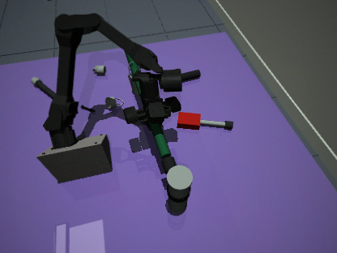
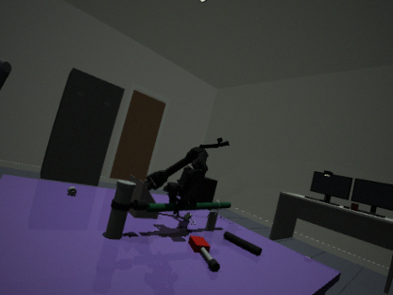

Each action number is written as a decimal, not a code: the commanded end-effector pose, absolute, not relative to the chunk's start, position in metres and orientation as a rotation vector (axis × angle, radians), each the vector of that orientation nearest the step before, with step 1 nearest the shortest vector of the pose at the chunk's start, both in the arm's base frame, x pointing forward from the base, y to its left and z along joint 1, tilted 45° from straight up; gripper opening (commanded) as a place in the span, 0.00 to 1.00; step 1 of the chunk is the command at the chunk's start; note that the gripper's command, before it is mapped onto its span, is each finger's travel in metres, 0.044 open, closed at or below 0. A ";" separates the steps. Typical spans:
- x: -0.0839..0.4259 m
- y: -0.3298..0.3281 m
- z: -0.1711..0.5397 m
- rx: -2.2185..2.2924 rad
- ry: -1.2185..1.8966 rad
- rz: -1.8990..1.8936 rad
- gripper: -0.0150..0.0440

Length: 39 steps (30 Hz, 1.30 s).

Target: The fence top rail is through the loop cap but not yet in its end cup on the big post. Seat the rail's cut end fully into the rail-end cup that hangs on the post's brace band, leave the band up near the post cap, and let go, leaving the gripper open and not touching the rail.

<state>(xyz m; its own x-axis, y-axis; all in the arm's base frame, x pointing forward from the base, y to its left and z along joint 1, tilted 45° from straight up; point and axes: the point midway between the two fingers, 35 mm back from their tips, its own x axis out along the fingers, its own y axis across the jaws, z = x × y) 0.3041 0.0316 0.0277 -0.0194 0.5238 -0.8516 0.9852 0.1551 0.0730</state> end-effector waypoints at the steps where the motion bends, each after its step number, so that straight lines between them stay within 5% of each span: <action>1: 0.305 0.022 0.033 1.452 1.625 -0.764 0.25; 39: 0.309 0.014 0.031 1.460 1.650 -0.759 0.25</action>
<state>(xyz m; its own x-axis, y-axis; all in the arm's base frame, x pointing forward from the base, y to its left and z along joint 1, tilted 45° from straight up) 0.3066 0.0210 0.0324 -0.0352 0.5177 -0.8549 0.9839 0.1680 0.0613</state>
